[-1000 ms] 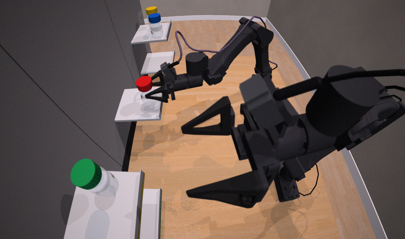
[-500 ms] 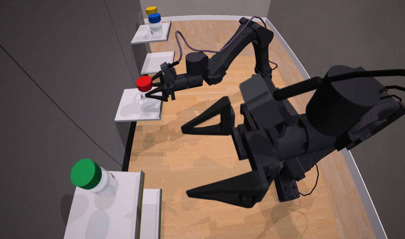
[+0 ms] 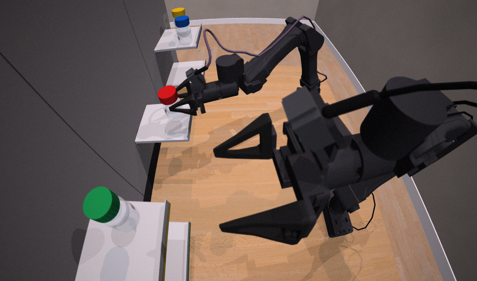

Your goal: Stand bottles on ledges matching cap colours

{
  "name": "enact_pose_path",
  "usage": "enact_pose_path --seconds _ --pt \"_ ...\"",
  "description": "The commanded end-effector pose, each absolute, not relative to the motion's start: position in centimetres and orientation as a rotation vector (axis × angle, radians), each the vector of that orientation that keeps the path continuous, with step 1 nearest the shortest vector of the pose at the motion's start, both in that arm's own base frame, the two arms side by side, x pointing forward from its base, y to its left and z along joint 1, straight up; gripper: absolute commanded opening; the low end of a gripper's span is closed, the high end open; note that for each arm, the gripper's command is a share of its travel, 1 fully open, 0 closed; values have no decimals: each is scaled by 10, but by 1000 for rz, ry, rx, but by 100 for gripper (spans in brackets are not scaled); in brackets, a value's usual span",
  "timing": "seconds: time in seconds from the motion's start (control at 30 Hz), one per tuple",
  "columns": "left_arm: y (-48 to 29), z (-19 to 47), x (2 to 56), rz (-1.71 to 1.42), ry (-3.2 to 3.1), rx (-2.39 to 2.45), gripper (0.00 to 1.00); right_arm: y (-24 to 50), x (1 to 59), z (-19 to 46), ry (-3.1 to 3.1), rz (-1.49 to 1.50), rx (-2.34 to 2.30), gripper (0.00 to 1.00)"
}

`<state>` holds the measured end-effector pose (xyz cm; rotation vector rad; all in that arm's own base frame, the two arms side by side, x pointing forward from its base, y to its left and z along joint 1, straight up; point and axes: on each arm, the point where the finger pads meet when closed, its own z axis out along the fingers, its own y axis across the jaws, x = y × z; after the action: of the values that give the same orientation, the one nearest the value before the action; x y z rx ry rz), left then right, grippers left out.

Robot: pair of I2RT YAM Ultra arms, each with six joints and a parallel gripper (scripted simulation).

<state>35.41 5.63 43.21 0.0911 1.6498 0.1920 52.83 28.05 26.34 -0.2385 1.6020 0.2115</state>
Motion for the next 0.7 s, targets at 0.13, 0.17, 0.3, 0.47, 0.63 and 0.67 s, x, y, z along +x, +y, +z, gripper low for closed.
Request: enact_pose_path --seconds 0.13,0.17,0.3,0.47,0.63,0.67 --pt "55 434 356 191 1666 91 100 277 524 357 1529 233 -212 52" --pt "55 434 356 191 1666 91 100 277 524 360 1529 233 -212 52" --pt "55 434 356 191 1666 91 100 277 524 361 1529 233 -212 52" --pt "55 434 356 191 1666 91 100 279 521 360 1523 234 -218 52" --pt "55 434 356 191 1666 91 100 286 510 380 1473 274 -223 52" --pt "55 434 356 191 1666 91 100 286 508 382 1468 278 -224 52"
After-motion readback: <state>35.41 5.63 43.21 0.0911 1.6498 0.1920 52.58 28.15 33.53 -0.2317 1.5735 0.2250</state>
